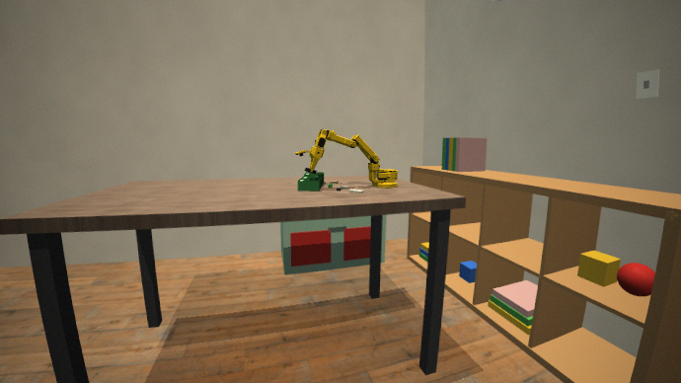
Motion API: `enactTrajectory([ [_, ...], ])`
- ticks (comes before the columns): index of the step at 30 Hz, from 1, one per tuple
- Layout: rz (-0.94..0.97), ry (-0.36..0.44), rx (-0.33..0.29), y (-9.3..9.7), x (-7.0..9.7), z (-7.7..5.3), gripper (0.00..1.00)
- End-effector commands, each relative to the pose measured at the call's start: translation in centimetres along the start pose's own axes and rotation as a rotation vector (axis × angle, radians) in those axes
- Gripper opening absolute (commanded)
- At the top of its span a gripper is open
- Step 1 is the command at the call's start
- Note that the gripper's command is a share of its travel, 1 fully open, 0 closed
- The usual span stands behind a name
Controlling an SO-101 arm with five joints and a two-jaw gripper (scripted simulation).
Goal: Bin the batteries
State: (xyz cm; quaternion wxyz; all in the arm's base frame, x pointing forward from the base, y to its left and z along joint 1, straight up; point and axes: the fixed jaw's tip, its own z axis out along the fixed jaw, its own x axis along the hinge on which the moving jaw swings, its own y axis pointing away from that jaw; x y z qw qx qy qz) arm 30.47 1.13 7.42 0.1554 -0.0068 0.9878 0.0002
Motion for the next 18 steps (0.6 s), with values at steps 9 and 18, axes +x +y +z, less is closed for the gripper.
enactTrajectory([
  [9, 0.0, -0.094, -0.004, 0.28, -1.31, -1.81, 0.0],
  [18, 0.0, -0.076, -0.004, 0.29, -1.14, -1.17, 0.0],
])
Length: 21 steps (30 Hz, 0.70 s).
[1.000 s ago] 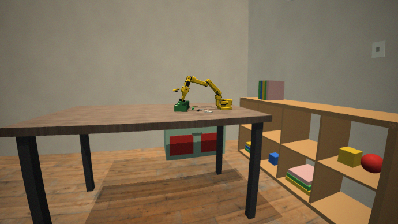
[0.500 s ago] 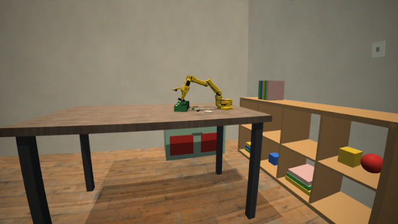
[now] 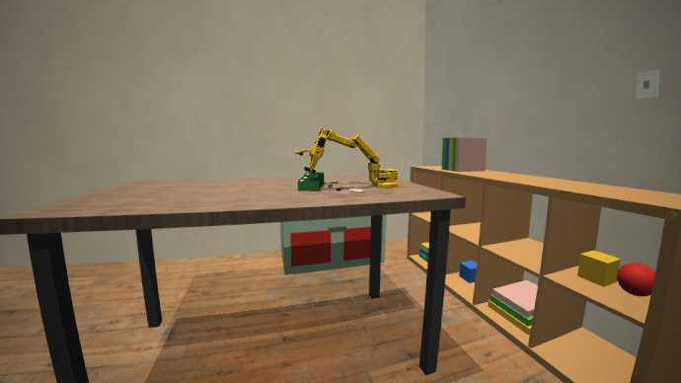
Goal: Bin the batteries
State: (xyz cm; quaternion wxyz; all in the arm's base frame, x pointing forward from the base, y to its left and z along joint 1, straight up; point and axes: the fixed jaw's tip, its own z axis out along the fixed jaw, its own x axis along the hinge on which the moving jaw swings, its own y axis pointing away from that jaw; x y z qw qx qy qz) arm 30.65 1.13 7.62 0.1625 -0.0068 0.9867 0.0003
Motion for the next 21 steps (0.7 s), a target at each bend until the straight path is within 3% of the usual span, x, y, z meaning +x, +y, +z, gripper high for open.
enactTrajectory([
  [1, 0.0, -0.058, -0.004, 0.29, -0.89, -0.91, 0.0],
  [21, 0.0, -0.03, -0.004, 0.29, -0.57, 0.08, 0.0],
])
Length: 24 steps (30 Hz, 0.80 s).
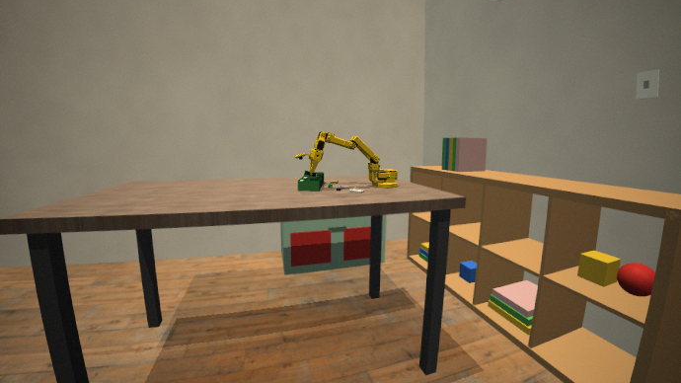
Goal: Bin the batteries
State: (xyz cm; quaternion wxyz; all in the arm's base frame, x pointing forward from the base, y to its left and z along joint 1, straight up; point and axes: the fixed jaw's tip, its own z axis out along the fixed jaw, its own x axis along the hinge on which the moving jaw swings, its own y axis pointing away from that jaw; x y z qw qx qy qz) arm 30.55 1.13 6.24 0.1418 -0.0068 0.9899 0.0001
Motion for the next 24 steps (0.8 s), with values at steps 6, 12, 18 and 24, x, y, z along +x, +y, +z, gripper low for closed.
enactTrajectory([
  [6, 0.0, -0.059, -0.004, 0.3, -0.9, -1.1, 0.0],
  [12, 0.0, -0.029, -0.004, 0.3, -0.4, -0.7, 0.0],
  [18, 0.0, -0.026, -0.004, 0.3, -0.4, -0.2, 0.0],
  [24, 0.0, -0.022, -0.004, 0.3, -0.3, 0.3, 0.0],
])
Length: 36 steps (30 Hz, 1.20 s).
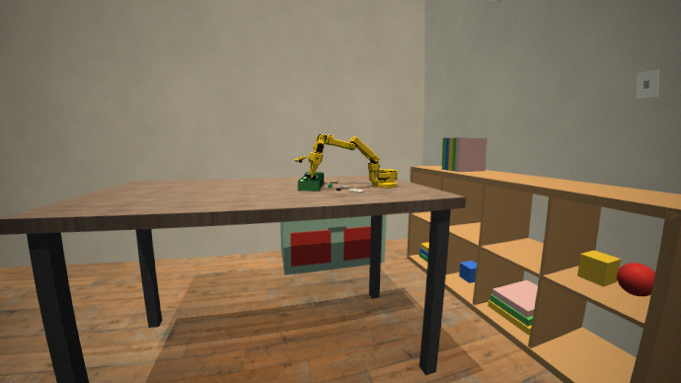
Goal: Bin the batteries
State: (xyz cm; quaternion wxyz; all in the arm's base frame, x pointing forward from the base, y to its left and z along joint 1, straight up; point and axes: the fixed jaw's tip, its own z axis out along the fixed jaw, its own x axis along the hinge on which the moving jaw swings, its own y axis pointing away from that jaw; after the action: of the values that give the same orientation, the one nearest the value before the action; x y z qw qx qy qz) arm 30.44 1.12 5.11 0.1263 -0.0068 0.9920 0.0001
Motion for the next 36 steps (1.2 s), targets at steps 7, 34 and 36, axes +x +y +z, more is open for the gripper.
enactTrajectory([
  [7, -0.001, -0.052, -0.004, 0.29, -0.6, -0.56, 0.0],
  [34, 0.0, -0.088, -0.004, 0.28, -0.89, -1.31, 0.0],
  [36, 0.0, -0.088, -0.004, 0.28, -0.89, -1.31, 0.0],
])
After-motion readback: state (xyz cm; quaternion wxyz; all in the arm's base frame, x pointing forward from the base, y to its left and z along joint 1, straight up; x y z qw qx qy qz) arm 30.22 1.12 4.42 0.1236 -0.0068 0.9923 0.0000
